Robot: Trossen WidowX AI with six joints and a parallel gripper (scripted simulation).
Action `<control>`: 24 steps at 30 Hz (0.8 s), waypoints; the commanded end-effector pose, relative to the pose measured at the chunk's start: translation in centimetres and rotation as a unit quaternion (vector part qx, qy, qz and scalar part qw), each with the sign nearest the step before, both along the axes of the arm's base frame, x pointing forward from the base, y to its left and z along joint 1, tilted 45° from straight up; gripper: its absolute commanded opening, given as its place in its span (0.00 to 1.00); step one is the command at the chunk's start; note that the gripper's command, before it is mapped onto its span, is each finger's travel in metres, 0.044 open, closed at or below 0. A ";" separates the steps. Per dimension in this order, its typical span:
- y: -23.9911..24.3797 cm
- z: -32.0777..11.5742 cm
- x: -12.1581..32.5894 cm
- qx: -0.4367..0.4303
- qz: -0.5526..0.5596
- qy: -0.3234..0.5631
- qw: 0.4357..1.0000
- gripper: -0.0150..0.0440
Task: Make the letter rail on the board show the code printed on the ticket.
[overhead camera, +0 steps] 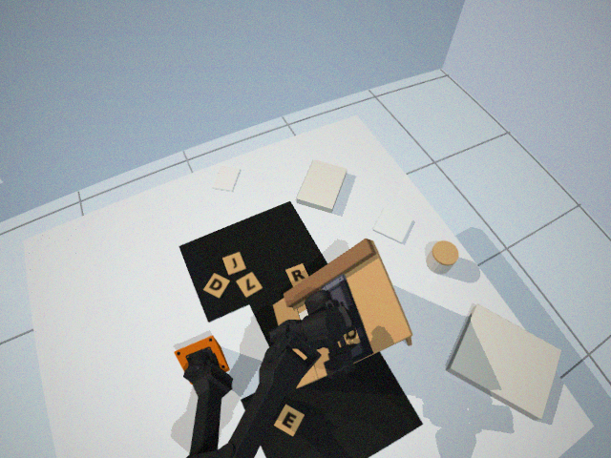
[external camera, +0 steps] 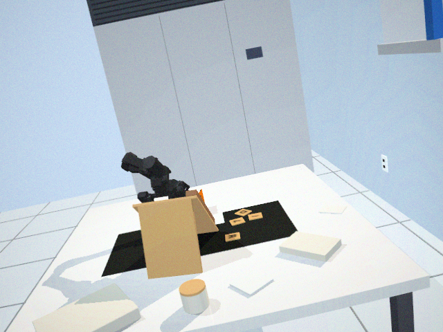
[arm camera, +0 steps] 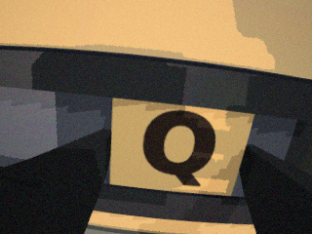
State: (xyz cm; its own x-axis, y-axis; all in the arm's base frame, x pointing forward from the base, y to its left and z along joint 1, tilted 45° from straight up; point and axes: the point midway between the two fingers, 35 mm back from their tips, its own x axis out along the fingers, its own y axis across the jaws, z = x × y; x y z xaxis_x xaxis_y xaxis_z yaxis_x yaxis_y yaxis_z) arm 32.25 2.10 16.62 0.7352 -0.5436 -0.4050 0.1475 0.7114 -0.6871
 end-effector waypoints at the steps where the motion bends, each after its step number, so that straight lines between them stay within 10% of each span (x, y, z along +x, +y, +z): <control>1: 0.1 -0.3 0.0 -0.002 -0.003 0.000 1.000 0.25; 24: 1.2 -1.3 0.3 -0.002 -0.003 0.000 1.000 0.25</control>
State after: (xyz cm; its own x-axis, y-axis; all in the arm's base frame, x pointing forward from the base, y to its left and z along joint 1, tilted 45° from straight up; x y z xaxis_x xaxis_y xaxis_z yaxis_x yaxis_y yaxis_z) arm 32.48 3.25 15.47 0.7346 -0.5436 -0.4060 0.1469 0.7116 -0.6870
